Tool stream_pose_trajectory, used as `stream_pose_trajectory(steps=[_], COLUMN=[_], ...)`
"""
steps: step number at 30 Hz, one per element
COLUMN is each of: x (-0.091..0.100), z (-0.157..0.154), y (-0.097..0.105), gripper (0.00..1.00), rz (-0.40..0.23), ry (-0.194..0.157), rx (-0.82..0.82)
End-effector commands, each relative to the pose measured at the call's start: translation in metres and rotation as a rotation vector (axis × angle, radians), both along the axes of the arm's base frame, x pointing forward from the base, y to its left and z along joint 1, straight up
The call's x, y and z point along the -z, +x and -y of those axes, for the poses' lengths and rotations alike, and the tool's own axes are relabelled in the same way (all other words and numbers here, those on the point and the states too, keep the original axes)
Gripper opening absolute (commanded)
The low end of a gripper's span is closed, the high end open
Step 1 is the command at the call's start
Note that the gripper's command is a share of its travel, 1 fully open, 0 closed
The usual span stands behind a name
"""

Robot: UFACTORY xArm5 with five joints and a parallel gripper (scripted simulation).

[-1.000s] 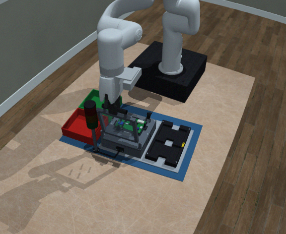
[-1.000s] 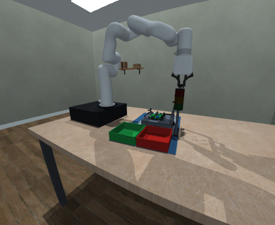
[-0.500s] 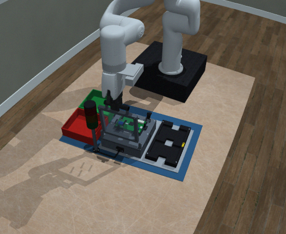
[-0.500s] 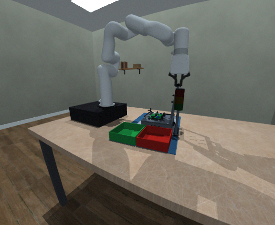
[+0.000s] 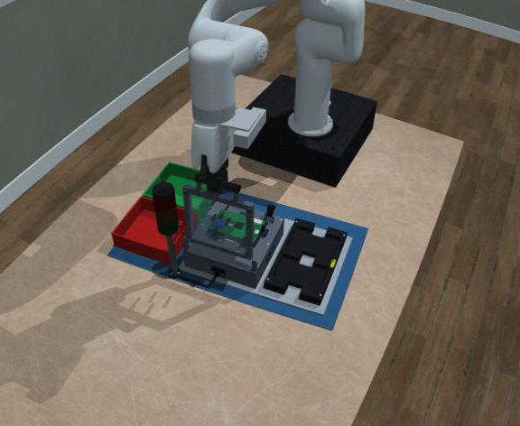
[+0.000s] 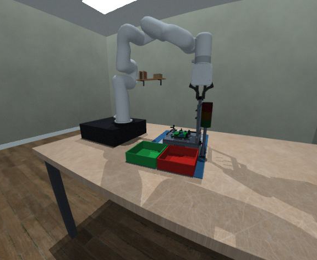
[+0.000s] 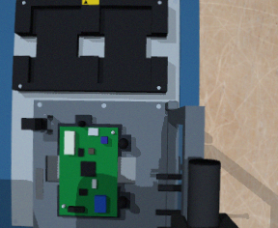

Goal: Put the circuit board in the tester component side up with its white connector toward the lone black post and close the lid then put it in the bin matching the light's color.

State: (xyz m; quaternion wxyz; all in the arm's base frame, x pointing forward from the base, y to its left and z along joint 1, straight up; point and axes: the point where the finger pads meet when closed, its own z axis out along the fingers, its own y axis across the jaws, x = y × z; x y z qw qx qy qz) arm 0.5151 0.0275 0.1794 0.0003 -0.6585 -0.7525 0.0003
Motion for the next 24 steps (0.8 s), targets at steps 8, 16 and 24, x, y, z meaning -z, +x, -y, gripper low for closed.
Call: stream_pose_trajectory(steps=[8, 16, 24], x=[0.002, 0.008, 0.015], z=[0.004, 0.007, 0.009], y=[-0.027, -0.049, -0.067], gripper=[0.0, 0.0, 0.0], rz=[0.003, 0.003, 0.003], ry=[0.0, 0.0, 0.0], rx=[0.0, 0.0, 0.0])
